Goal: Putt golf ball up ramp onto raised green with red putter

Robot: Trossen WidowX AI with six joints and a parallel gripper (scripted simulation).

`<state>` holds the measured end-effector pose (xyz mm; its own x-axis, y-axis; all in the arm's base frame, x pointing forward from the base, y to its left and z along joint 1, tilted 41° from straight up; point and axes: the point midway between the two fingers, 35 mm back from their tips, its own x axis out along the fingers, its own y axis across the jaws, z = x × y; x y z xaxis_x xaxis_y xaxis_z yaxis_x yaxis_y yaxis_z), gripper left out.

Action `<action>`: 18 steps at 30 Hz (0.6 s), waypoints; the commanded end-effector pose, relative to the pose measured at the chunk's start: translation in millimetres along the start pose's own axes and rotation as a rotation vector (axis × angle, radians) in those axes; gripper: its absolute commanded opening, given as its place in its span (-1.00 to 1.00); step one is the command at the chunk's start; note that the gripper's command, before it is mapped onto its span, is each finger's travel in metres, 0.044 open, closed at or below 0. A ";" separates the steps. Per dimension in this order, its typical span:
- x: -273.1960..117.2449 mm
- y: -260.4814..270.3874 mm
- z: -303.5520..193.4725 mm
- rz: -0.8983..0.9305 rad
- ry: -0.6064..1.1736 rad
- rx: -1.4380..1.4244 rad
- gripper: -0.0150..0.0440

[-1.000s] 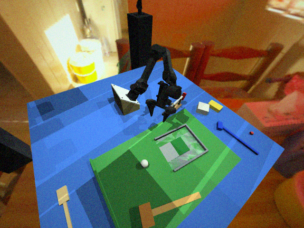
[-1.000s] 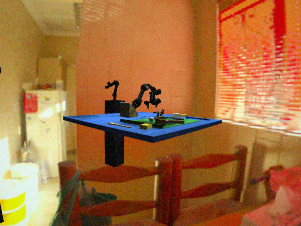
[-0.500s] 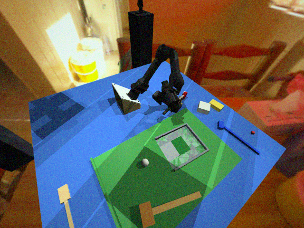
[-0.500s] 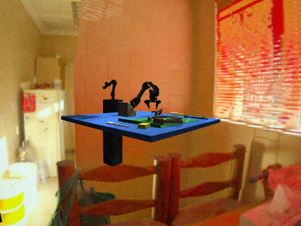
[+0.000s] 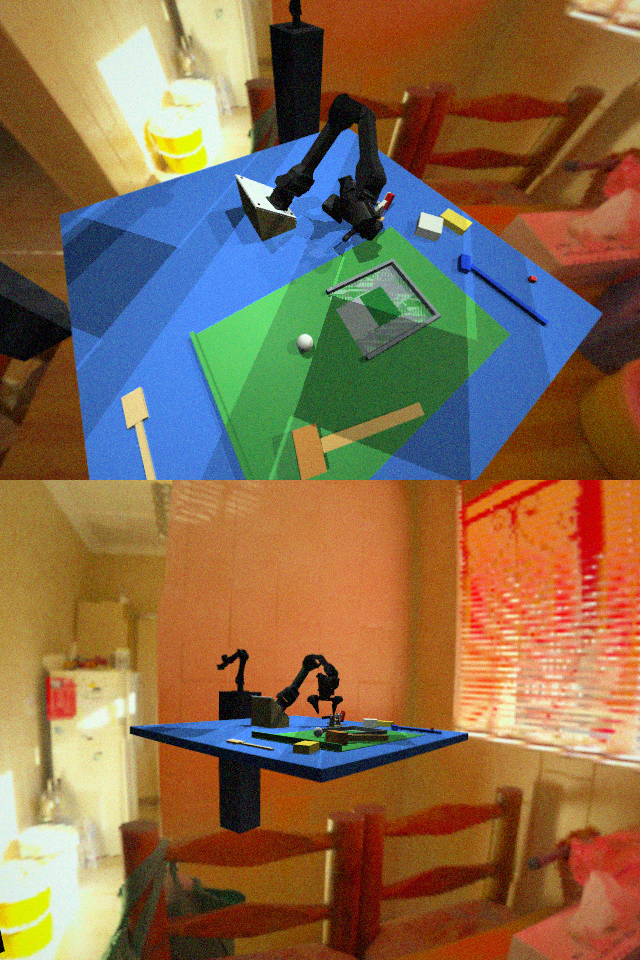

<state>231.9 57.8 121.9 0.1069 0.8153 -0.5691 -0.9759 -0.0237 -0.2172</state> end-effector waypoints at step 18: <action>35.8 -0.2 -8.8 -0.003 -0.005 0.005 1.00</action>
<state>237.7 78.3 98.5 0.1117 0.8158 -0.5675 -0.9747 -0.0213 -0.2224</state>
